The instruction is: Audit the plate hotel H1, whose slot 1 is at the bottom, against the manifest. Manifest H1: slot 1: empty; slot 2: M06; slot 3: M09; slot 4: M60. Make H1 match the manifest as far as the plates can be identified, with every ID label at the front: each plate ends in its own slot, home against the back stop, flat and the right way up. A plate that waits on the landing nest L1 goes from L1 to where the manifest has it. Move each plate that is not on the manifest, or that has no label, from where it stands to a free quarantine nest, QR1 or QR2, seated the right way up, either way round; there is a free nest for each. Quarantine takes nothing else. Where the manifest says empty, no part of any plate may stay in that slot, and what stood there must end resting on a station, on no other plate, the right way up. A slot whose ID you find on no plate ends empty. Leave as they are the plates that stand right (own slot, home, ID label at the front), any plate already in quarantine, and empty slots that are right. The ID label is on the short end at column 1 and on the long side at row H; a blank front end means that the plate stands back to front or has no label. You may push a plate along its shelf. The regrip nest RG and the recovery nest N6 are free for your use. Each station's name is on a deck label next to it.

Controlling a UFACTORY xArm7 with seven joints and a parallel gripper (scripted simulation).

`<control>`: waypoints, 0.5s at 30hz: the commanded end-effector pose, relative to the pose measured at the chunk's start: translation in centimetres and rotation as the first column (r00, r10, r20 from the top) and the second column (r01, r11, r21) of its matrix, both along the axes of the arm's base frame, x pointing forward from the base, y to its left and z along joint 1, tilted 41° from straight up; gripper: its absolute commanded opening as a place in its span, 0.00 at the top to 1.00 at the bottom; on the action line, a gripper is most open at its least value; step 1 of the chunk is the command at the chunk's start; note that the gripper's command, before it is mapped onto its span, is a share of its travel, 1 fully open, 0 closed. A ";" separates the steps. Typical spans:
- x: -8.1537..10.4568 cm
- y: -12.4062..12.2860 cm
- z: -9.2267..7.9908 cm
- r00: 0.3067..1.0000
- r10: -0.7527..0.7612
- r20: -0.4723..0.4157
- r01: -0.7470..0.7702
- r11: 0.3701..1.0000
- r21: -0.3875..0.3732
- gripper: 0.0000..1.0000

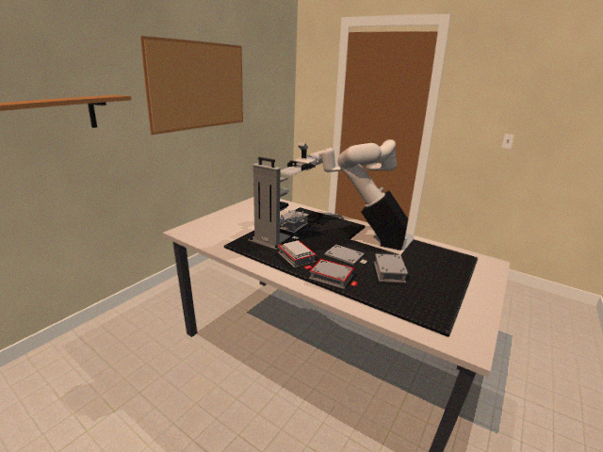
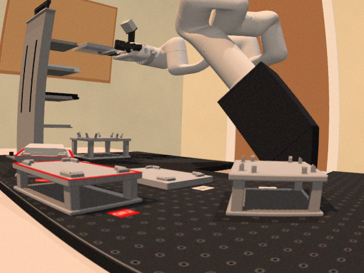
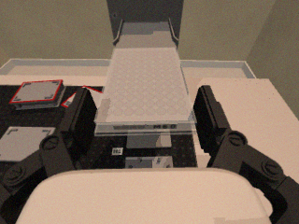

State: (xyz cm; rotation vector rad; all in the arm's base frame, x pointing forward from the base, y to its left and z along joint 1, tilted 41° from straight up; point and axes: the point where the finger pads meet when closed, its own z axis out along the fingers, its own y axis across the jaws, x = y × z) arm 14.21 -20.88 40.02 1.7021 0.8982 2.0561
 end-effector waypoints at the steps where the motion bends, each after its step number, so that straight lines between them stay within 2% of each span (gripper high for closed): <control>1: 0.4 0.1 0.1 1.000 -0.001 -0.001 0.001 1.000 -0.002 1.00; 15: 1.9 0.5 0.2 1.000 -0.001 -0.001 0.001 1.000 -0.002 1.00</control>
